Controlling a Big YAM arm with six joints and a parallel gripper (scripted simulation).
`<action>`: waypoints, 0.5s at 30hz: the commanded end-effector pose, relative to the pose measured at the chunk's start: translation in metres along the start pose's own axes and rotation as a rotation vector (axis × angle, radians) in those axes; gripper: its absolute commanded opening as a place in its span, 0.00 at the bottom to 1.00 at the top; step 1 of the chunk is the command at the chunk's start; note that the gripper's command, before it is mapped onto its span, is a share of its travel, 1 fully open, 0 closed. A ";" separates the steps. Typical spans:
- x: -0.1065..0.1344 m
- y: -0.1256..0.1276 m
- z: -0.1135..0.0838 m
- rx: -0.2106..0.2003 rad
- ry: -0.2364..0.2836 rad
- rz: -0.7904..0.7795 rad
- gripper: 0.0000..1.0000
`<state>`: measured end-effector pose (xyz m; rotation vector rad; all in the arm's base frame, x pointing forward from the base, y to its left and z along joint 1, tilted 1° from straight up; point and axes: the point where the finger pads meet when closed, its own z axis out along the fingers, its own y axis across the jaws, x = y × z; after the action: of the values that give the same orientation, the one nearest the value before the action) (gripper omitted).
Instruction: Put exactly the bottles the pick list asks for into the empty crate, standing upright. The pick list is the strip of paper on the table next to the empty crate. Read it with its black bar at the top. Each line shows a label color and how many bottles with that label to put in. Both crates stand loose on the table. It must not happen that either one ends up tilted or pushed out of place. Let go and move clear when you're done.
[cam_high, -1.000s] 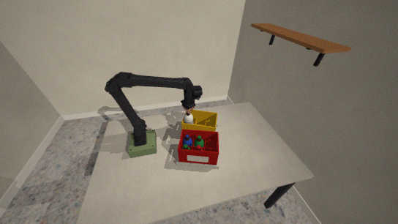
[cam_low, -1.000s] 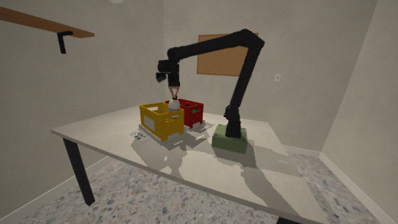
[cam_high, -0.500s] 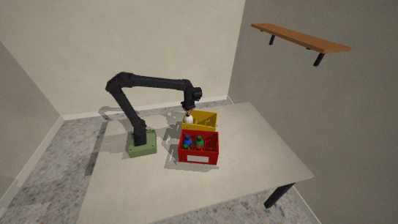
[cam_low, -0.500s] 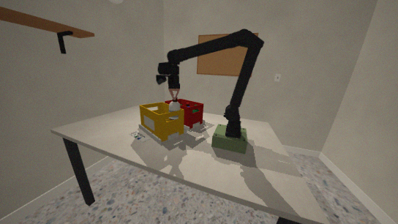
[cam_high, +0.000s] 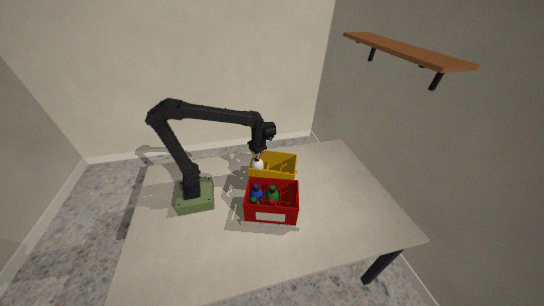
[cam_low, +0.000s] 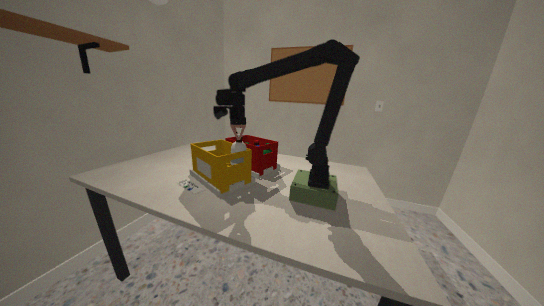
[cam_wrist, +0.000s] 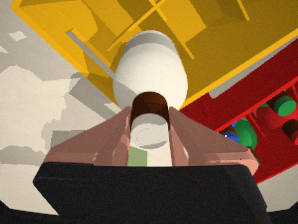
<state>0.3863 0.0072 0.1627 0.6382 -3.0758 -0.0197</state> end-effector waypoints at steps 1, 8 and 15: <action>-0.013 -0.002 -0.021 0.028 -0.068 0.006 0.00; -0.009 -0.001 -0.006 0.020 -0.049 0.006 0.00; -0.006 0.001 0.005 0.016 -0.037 0.006 0.00</action>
<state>0.3873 0.0073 0.1501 0.6390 -3.0811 -0.0180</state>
